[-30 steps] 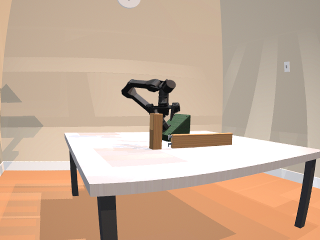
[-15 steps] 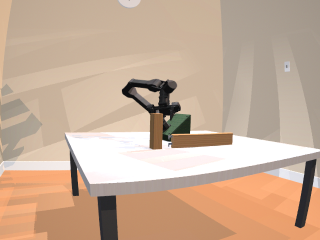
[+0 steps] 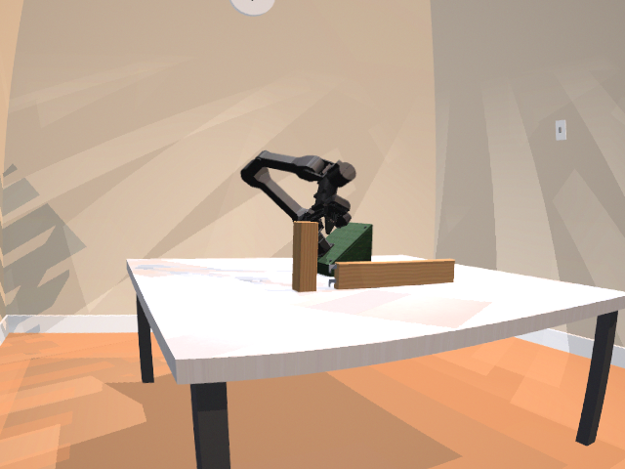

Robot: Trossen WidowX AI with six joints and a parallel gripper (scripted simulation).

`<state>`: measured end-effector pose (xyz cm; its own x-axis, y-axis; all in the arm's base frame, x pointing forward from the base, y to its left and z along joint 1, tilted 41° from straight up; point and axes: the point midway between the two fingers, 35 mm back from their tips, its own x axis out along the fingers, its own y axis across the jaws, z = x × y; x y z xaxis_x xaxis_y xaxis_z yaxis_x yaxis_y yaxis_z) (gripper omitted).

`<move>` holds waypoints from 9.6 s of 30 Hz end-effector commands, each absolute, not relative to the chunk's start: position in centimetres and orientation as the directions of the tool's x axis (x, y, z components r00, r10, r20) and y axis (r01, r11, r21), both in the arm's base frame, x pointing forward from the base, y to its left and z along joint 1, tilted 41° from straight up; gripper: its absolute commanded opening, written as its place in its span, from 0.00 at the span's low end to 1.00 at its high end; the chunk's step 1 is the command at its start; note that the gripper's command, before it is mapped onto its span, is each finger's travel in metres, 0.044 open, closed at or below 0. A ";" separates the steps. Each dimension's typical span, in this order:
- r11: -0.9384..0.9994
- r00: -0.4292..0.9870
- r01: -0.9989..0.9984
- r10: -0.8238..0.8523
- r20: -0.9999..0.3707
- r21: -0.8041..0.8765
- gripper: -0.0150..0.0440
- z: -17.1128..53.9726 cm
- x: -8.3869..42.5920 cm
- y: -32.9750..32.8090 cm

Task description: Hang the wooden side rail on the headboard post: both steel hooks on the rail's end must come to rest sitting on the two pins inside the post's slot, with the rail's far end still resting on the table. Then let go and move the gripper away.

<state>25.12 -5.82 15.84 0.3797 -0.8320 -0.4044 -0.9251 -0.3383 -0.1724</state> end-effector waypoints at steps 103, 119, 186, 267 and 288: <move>0.394 0.122 -0.595 -0.817 -0.563 -0.700 1.00 11.3 33.0 -0.6; 0.071 -0.006 -0.996 -0.647 -0.762 -0.053 1.00 10.7 34.6 2.2; 0.070 -0.004 -0.996 -0.650 -0.760 -0.054 1.00 3.0 34.7 -4.5; 0.070 -0.005 -0.996 -0.651 -0.759 -0.054 0.25 2.2 34.2 -5.3; 0.070 -0.005 -0.996 -0.651 -0.759 -0.054 0.25 2.4 34.2 -5.0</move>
<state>34.13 -5.32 2.28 -0.0092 -0.6517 -0.7584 -0.9956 0.0768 -0.0540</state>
